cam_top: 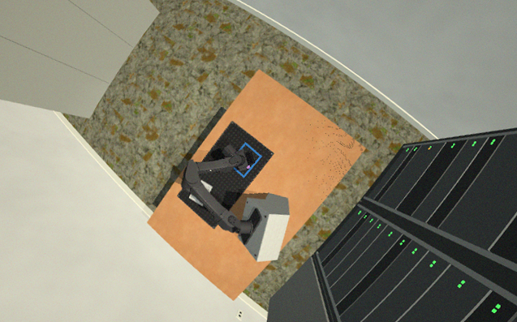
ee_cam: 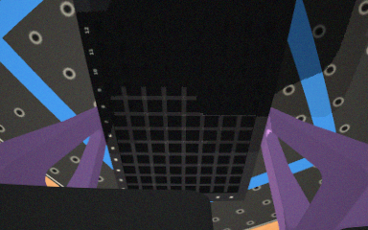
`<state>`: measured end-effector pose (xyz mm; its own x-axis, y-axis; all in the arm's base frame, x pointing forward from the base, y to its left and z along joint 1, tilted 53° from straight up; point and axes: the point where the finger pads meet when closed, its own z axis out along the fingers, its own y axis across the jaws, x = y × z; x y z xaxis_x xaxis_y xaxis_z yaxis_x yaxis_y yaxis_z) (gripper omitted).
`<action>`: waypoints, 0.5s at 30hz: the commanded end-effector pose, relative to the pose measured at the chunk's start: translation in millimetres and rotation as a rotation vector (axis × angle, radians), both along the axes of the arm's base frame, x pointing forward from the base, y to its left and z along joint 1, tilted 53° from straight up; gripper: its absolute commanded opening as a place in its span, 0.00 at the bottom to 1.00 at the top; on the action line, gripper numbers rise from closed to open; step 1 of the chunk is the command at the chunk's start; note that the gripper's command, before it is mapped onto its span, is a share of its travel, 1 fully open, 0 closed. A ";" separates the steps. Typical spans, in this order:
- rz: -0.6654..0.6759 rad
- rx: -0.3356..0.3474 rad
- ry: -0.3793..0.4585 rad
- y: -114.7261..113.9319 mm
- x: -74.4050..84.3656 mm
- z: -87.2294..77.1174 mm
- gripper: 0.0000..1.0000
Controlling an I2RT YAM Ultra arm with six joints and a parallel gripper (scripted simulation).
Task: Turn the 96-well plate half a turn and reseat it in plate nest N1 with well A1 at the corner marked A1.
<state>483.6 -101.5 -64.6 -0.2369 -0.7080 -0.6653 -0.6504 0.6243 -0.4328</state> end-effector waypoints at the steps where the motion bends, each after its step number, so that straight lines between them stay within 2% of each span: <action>1: -0.005 -0.001 -0.022 -2.9 8.4 2.3 0.00; 8: -0.013 -0.004 -0.021 -5.1 10.3 -0.1 0.00; 9: -0.006 -0.002 -0.027 -1.7 9.3 5.0 0.00; 15: -0.017 0.000 -0.013 -4.3 10.4 -5.1 0.00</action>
<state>490.8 -97.0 -69.4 -0.2324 -0.7086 -0.6663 -0.6520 0.6218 -0.4339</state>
